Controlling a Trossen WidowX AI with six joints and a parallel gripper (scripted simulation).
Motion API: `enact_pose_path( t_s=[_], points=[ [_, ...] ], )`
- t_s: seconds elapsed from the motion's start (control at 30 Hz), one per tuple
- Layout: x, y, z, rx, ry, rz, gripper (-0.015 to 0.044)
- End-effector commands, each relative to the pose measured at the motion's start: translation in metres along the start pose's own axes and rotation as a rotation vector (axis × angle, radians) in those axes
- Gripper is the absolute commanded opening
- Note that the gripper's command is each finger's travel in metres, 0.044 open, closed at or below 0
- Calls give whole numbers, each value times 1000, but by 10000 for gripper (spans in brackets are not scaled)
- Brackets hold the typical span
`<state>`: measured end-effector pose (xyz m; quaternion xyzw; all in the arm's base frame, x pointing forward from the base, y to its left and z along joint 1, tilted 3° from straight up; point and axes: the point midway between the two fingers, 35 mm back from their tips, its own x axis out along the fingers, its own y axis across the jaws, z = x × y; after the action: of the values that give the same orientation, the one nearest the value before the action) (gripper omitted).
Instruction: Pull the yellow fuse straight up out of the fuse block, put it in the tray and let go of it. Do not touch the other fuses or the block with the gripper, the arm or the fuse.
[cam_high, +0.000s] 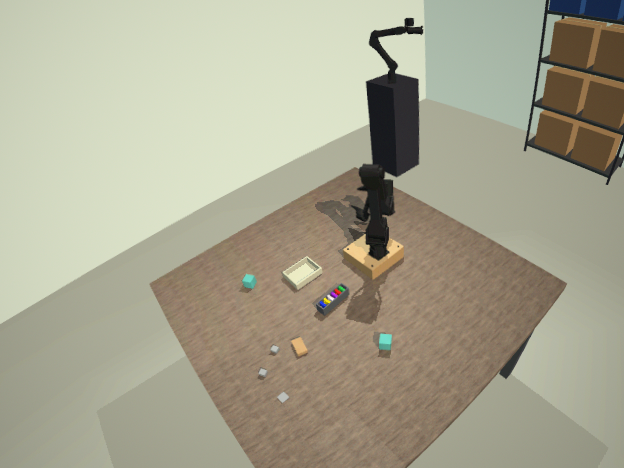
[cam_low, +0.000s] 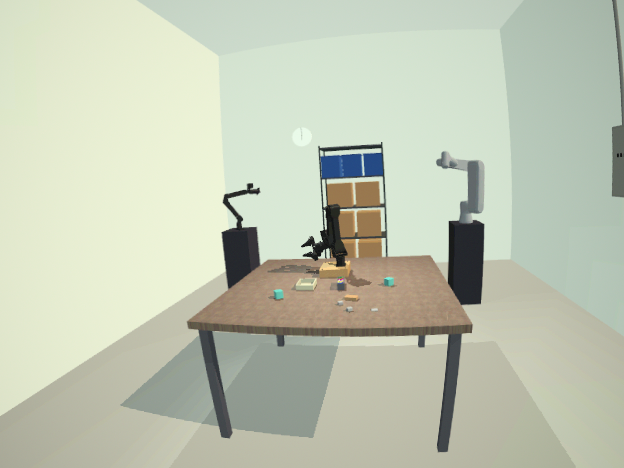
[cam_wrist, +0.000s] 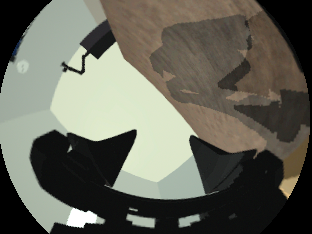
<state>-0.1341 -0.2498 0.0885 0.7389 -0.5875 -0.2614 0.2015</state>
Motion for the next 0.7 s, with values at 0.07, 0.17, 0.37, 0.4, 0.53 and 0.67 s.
enact_pose_path(
  t_s=[0.07,0.17,0.37,0.4,0.53,0.67],
  points=[
    [7,-3,-2,-3,6,-24,321],
    [28,-14,-11,-14,22,-97,243],
    [80,-54,-40,-65,54,-301,85],
    [87,-62,-46,-76,57,-336,74],
    [112,-98,-71,-133,69,-478,74],
    [128,-140,-100,-211,84,-624,74]
  ],
)
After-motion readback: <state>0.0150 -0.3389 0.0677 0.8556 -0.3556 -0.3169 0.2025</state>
